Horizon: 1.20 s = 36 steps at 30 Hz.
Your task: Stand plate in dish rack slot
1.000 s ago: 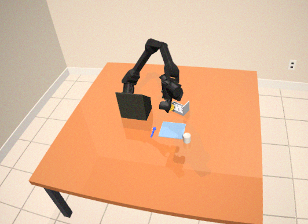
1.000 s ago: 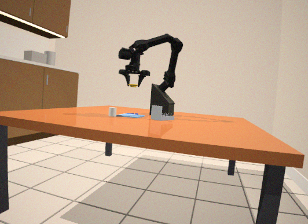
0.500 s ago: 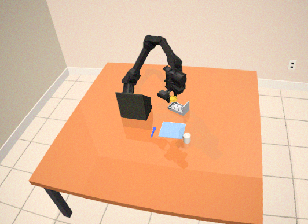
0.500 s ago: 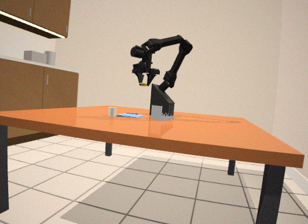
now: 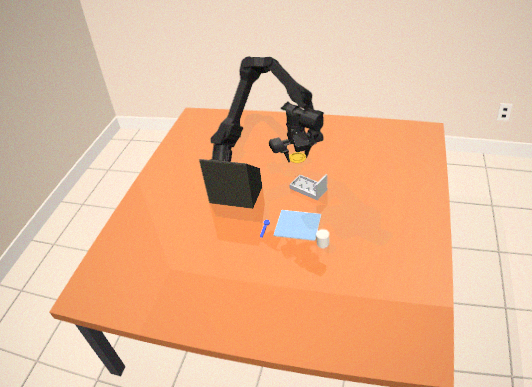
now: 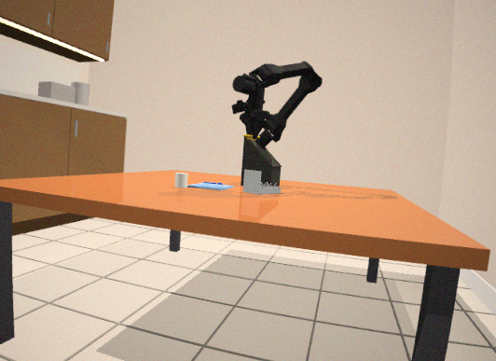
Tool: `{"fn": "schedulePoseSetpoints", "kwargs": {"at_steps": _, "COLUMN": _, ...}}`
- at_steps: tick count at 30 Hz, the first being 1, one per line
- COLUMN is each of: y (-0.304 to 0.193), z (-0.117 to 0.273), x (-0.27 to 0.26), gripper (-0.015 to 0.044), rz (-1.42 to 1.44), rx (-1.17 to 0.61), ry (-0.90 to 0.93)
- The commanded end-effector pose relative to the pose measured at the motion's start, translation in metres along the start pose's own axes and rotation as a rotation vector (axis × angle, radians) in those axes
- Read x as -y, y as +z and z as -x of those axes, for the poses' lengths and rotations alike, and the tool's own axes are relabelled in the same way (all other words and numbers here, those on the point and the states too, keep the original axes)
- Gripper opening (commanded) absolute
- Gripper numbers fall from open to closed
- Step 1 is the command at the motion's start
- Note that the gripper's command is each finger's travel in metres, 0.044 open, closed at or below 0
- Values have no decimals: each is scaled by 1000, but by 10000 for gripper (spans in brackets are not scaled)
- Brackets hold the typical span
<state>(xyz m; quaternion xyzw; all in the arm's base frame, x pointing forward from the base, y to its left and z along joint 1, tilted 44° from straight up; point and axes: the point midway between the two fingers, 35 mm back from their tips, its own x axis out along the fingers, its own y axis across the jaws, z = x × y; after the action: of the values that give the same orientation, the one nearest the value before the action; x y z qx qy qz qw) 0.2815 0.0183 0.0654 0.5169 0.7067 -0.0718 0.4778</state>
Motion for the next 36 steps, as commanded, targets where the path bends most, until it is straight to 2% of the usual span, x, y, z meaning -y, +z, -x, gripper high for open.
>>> {"fn": "schedulePoseSetpoints", "kwargs": {"at_steps": 1, "y": -18, "z": 0, "x": -3, "gripper": 0, "rz": -132, "rx": -7, "ry": 3}}
{"fn": "schedulePoseSetpoints", "kwargs": {"at_steps": 26, "y": -128, "z": -6, "x": -1, "gripper": 0, "rz": -979, "rx": -44, "ry": -4}}
{"fn": "schedulePoseSetpoints", "kwargs": {"at_steps": 33, "y": -131, "z": -7, "x": 0, "gripper": 0, "rz": -998, "rx": -42, "ry": -6}}
{"fn": "schedulePoseSetpoints", "kwargs": {"at_steps": 36, "y": -124, "z": -16, "x": 3, "gripper": 0, "rz": -951, "rx": 15, "ry": -24}}
